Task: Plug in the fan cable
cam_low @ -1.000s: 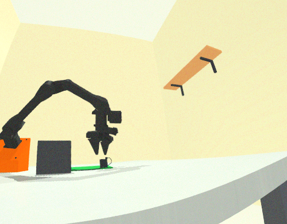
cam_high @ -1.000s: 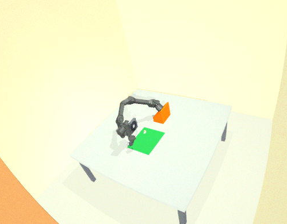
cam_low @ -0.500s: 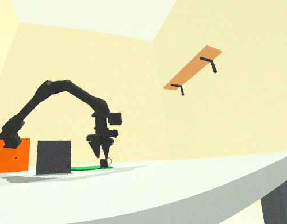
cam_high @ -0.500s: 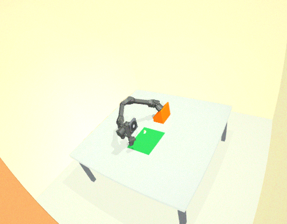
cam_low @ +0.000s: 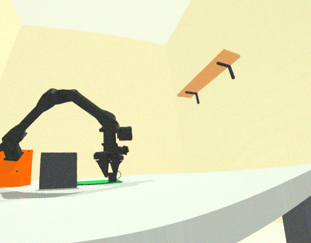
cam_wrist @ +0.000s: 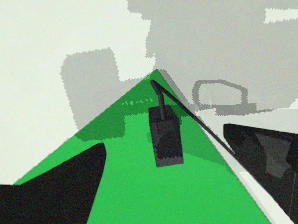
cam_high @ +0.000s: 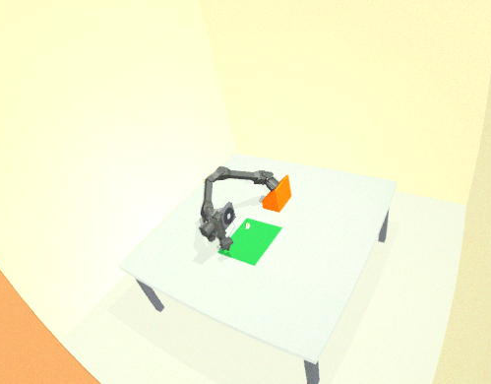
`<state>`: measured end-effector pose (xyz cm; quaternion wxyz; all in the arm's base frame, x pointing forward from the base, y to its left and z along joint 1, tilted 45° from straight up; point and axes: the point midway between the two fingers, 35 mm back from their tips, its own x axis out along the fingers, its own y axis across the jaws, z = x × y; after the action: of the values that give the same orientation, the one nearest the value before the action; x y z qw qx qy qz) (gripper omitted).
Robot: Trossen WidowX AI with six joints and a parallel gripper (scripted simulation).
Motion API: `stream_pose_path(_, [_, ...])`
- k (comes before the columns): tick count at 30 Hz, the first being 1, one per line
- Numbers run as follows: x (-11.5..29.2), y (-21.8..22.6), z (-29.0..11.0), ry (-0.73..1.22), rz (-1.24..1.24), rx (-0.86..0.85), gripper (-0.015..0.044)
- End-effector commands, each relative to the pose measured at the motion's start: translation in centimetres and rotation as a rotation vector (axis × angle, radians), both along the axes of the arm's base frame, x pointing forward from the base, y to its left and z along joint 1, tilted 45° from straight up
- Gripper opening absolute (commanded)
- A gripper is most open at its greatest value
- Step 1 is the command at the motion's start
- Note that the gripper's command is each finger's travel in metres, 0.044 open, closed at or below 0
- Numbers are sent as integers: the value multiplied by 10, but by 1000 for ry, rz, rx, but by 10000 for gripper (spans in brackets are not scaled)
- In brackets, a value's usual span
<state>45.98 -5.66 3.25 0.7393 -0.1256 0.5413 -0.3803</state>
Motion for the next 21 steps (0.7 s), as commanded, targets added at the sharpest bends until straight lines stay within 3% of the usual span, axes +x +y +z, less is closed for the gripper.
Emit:
stream_pose_path(1, [-1,-7,-8,11,1,-6,440])
stream_pose_path(8, [-1,-8,-8,11,1,-6,440])
stream_pose_path(21, [0,-6,-6,4,-2,-1,99])
